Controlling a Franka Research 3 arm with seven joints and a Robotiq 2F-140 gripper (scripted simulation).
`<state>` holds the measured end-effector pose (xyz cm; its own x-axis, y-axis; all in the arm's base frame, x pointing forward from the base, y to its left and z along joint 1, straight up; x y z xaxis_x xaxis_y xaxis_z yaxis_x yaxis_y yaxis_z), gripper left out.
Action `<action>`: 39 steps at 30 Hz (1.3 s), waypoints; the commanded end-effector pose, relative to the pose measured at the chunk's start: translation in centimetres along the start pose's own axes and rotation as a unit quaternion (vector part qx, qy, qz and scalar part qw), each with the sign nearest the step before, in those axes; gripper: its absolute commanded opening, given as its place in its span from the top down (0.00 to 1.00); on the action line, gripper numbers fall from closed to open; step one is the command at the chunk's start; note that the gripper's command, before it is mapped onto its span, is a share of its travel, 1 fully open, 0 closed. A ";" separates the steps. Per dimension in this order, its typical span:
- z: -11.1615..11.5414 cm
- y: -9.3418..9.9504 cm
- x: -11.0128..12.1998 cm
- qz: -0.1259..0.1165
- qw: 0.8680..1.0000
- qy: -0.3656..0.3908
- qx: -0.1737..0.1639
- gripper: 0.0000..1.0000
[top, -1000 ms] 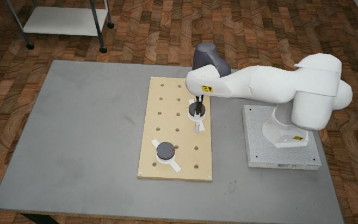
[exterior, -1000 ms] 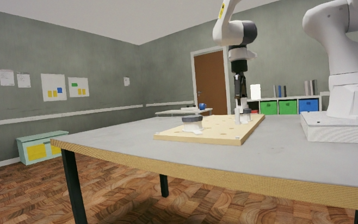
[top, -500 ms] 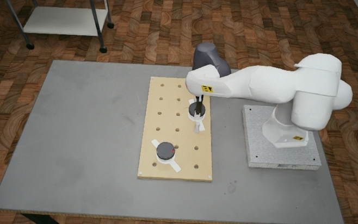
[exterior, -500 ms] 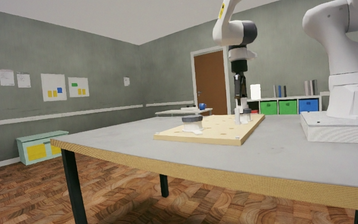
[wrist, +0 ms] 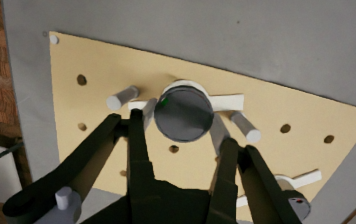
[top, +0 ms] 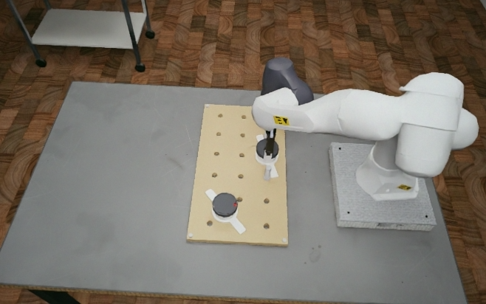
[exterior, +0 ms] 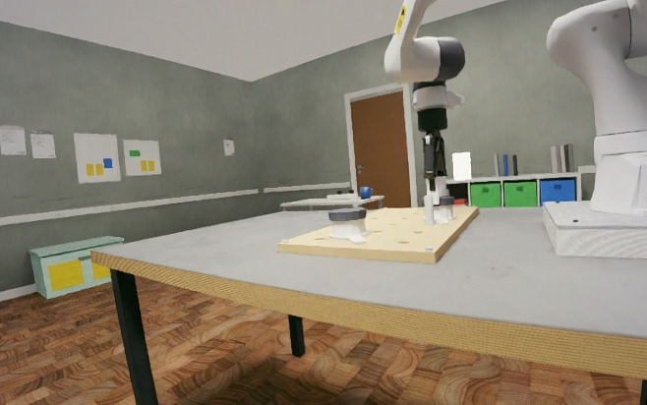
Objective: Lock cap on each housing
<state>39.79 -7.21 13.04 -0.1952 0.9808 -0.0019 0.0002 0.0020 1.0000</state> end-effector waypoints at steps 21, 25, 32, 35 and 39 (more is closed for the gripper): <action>0.0 -0.1 0.0 0.001 1.000 0.002 0.000 0.90; 0.0 -0.1 0.0 0.001 1.000 0.002 0.000 0.90; 0.0 -0.1 0.0 0.001 1.000 0.002 0.000 0.90; 0.0 -0.1 0.0 0.001 1.000 0.002 0.000 0.90; 0.0 -0.1 0.0 0.001 1.000 0.011 0.000 0.90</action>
<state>39.80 -7.20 13.04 -0.1980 0.9802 -0.0016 -0.0002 0.0016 1.0000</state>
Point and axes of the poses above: the point where the finger pads meet when closed, its own y axis back along the fingers, its own x axis across the jaws, z = x × y, the point moved 9 cm from there along y, back along the fingers, and after that the axes turned 8 degrees about y, right-handed, at the moved point
